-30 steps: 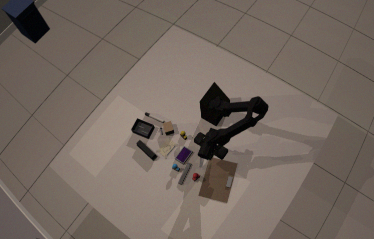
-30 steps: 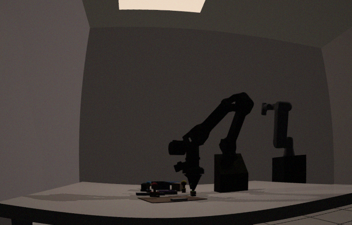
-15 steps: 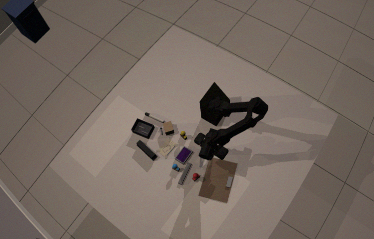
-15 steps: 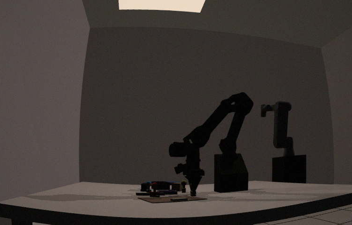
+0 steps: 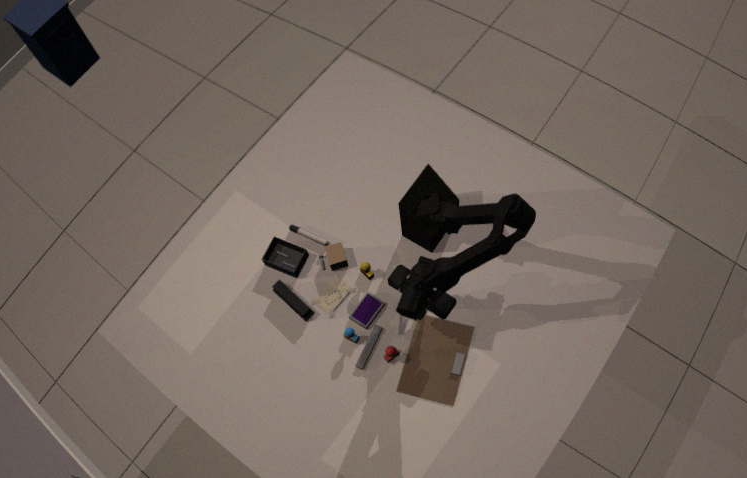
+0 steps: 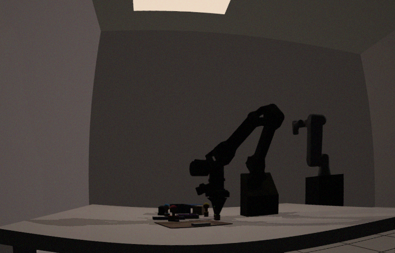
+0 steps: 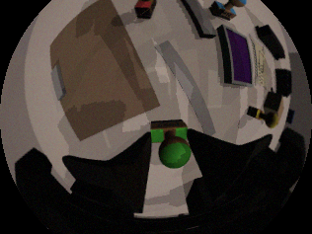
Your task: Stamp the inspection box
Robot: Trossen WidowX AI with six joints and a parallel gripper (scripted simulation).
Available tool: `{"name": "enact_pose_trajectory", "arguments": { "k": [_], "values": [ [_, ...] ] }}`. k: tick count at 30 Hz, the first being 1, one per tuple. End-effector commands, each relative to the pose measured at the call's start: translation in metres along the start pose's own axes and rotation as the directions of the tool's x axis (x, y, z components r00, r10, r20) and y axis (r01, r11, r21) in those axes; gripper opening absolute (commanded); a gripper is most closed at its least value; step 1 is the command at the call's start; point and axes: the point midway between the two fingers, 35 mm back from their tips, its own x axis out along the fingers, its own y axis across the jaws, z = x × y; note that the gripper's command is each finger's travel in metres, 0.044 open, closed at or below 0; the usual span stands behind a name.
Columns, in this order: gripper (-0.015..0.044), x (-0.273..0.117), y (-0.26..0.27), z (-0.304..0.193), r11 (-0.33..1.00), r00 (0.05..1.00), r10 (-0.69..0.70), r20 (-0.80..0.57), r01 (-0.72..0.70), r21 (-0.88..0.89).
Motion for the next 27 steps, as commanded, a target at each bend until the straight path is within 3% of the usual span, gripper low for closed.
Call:
{"name": "enact_pose_trajectory", "arguments": {
  "k": [1, 27],
  "values": [
    [0.0, -0.003, 0.0, 0.002, 1.0, 1.0, 0.0, 0.003, 0.0, -0.005],
    [0.0, -0.015, -0.001, 0.003, 1.0, 1.0, -0.005, 0.003, 0.005, -0.005]
  ]
}}
